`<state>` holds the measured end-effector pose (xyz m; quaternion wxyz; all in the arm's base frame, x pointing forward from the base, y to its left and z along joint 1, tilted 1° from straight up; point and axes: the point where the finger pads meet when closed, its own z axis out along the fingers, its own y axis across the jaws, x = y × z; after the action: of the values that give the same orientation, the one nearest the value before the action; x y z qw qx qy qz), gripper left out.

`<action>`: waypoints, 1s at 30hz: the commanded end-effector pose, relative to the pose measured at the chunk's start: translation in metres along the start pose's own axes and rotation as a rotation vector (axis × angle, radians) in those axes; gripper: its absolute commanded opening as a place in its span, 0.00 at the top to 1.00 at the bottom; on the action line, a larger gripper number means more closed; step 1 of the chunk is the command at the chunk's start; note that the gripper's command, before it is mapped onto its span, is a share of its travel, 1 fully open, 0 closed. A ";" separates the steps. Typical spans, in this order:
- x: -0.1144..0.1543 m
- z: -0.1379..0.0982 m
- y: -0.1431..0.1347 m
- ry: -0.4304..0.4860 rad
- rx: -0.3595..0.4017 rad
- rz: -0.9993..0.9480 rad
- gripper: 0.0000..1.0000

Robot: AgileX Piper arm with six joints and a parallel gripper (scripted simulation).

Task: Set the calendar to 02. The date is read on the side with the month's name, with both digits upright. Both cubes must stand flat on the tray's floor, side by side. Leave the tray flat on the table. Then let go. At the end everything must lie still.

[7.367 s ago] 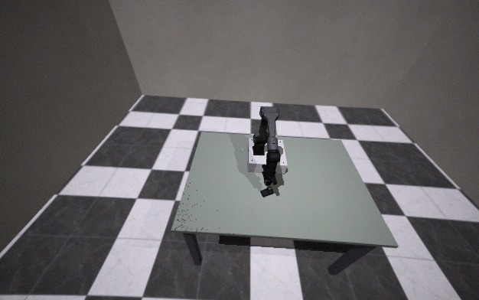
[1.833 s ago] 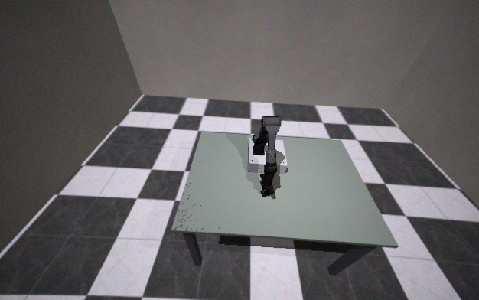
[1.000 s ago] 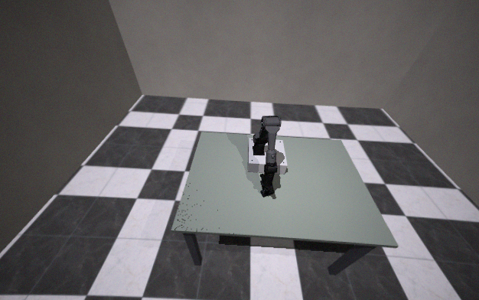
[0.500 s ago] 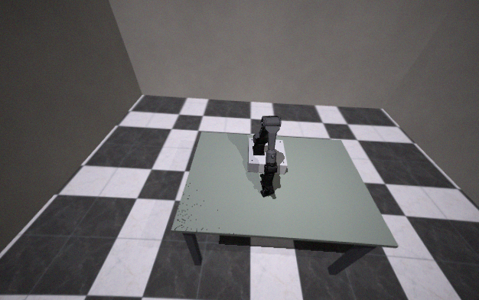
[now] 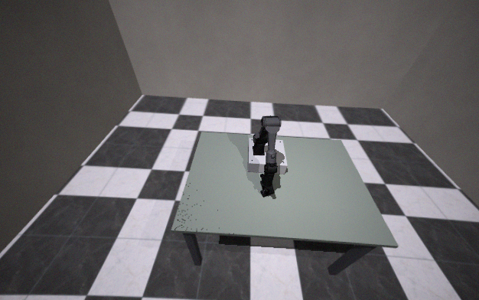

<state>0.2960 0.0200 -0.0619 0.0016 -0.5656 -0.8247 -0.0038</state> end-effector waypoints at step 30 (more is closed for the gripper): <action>0.001 0.008 0.000 0.001 0.000 -0.001 0.67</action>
<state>0.2962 0.0201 -0.0694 0.0012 -0.5659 -0.8245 -0.0042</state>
